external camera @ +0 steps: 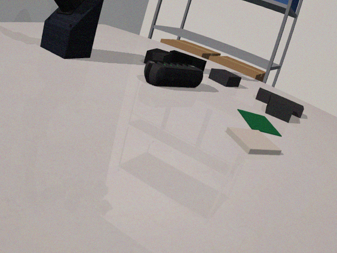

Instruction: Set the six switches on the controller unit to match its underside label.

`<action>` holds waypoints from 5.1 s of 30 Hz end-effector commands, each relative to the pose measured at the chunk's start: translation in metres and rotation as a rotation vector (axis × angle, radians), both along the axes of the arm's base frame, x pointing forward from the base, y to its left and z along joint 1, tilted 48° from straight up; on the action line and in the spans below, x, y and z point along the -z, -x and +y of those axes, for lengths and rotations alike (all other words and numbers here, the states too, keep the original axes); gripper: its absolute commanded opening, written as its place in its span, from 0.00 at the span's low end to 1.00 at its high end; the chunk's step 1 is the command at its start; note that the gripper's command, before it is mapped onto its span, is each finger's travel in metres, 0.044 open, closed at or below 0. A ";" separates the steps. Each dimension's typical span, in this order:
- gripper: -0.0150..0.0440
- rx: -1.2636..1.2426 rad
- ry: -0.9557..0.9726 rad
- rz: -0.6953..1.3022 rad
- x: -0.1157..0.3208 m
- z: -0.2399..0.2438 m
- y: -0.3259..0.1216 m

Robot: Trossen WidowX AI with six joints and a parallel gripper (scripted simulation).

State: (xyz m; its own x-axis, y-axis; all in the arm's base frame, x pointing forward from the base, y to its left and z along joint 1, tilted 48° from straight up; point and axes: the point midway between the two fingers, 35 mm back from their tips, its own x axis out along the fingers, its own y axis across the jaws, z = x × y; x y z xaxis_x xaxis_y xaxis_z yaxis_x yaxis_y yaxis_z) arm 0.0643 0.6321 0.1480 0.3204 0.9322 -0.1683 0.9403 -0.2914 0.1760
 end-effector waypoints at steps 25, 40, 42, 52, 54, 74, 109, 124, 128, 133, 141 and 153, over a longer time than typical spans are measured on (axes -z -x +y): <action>0.25 -0.272 1.468 -1.010 0.181 -0.218 -0.217; 0.25 -1.481 2.091 -1.108 0.241 -0.429 -0.243; 0.25 -1.695 2.086 -1.080 0.245 -0.456 -0.239; 0.25 -2.820 1.556 -0.808 0.243 -0.584 -0.196; 0.25 -3.018 1.330 -0.743 0.239 -0.606 -0.183; 0.25 -3.152 1.126 -0.696 0.243 -0.630 -0.173; 0.25 -3.153 1.124 -0.689 0.269 -0.662 -0.171; 0.25 -3.153 1.124 -0.689 0.268 -0.664 -0.177; 0.25 -3.153 1.124 -0.689 0.268 -0.665 -0.178; 0.25 -3.153 1.125 -0.689 0.267 -0.665 -0.180; 0.25 -3.154 1.125 -0.688 0.267 -0.666 -0.183; 0.25 -3.154 1.125 -0.688 0.265 -0.668 -0.188</action>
